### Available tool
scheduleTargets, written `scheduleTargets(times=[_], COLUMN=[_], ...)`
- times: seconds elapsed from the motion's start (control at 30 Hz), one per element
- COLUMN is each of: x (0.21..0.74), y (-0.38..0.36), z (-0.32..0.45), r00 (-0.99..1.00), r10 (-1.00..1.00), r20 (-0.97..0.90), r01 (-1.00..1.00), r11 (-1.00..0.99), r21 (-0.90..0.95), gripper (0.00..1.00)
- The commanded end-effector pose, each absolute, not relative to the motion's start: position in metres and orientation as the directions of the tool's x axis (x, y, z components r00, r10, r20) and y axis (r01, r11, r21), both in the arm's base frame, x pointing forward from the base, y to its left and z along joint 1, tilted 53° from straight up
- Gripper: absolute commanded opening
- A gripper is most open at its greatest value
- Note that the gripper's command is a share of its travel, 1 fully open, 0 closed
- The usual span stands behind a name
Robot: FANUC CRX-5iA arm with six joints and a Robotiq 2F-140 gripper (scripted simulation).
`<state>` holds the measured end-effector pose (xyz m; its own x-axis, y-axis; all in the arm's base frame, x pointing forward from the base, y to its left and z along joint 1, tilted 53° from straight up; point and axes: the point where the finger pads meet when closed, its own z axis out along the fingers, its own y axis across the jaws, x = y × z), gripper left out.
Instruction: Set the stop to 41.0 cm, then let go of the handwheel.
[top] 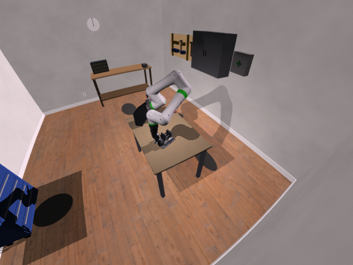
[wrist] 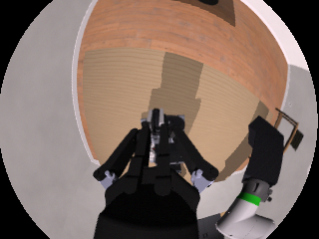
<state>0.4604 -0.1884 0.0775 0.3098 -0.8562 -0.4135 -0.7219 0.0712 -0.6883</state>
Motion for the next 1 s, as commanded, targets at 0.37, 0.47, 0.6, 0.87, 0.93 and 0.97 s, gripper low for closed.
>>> scheduleTargets(times=[0.37,0.47,0.6,0.87,0.93,0.97], x=[0.434,0.433,0.430,0.437,0.440,0.442], y=[-0.188,-0.188,-0.184,-0.172,-0.169,-0.168], z=[0.057,0.055,0.045,0.025,0.022,0.021], r00=[0.310,0.310,0.310,0.310,0.310,0.310], r10=[-0.856,-0.856,-0.856,-0.856,-0.856,-0.856], r20=[-0.413,-0.413,-0.413,-0.413,-0.413,-0.413], r01=[-0.722,-0.722,-0.722,-0.722,-0.722,-0.722], r11=[0.071,0.071,0.071,0.071,0.071,0.071], r21=[-0.688,-0.688,-0.688,-0.688,-0.688,-0.688], gripper=[0.04,0.04,0.04,0.04,0.04,0.04])
